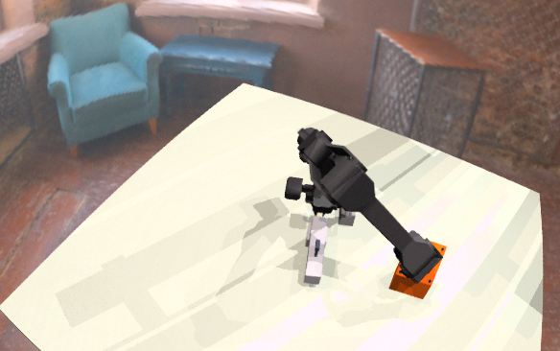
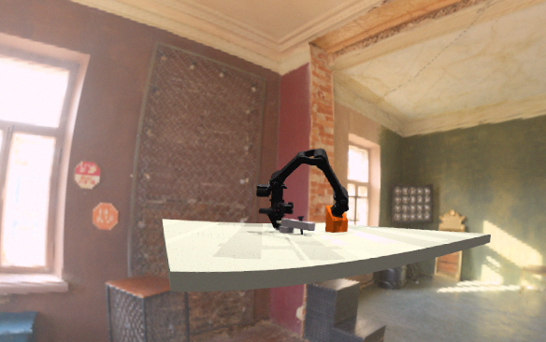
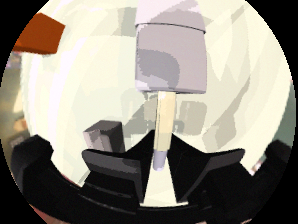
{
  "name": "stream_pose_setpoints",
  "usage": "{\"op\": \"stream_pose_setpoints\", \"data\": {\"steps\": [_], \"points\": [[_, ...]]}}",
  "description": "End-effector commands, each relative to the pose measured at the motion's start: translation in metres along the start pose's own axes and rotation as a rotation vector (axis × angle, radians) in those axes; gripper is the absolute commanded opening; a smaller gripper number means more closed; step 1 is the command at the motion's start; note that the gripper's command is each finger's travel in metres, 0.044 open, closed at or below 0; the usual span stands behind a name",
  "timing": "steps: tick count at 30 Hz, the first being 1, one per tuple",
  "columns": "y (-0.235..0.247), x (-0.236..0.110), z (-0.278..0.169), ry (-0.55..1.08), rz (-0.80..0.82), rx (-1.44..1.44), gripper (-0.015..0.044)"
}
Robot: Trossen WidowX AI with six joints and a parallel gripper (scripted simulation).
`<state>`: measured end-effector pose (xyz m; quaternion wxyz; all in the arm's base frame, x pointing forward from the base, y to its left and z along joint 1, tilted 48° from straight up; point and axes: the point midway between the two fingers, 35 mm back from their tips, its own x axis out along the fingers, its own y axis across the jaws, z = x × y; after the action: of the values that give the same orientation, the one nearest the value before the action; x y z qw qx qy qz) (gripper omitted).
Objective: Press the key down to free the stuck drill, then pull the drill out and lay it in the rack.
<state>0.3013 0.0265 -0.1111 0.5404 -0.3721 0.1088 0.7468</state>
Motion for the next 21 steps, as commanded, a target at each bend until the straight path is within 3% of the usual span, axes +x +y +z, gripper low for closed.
{"op": "stream_pose_setpoints", "data": {"steps": [1,21], "points": [[0.0001,0.0001,0.0000,0.000,0.001,0.000,0.0020],[0.0006,-0.0025,-0.0089,-0.004,-0.001,0.005,0.0000]]}}
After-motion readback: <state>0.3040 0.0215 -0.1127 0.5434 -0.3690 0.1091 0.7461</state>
